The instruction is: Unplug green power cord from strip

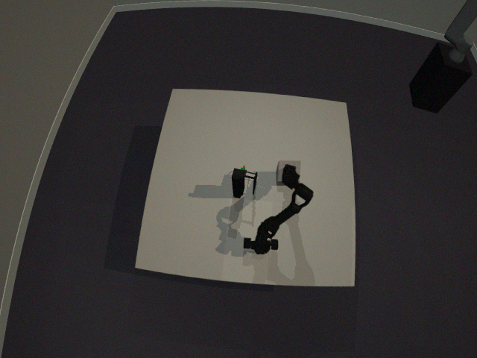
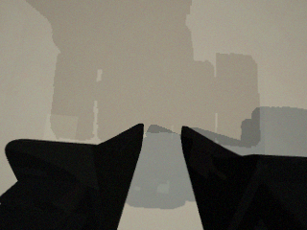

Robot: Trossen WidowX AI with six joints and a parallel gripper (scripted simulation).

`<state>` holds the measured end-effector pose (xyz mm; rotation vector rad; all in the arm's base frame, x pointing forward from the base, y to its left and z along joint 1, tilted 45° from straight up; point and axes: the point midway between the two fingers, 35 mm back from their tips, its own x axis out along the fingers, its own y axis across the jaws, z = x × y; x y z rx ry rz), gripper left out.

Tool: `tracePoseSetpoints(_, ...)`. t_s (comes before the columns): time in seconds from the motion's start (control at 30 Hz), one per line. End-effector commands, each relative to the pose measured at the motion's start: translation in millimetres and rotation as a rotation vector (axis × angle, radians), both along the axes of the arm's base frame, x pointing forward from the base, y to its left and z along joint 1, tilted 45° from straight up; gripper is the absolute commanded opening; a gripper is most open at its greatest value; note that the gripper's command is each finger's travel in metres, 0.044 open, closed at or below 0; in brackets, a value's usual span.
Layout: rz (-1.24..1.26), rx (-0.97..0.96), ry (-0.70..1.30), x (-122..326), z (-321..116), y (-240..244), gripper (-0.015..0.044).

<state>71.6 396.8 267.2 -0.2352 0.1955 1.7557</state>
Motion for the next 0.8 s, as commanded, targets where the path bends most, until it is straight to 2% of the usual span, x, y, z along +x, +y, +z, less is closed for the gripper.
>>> tracePoseSetpoints(0.0, -0.118, -0.038, 0.077, 35.3, -4.7, -2.5, 0.0160)
tracePoseSetpoints(0.37, -0.433, -0.109, 0.286, 127.1, -21.1, -27.4, 0.0160)
tracePoseSetpoints(0.77, -0.794, -0.129, 0.530, 224.2, -41.0, -82.0, 0.0160)
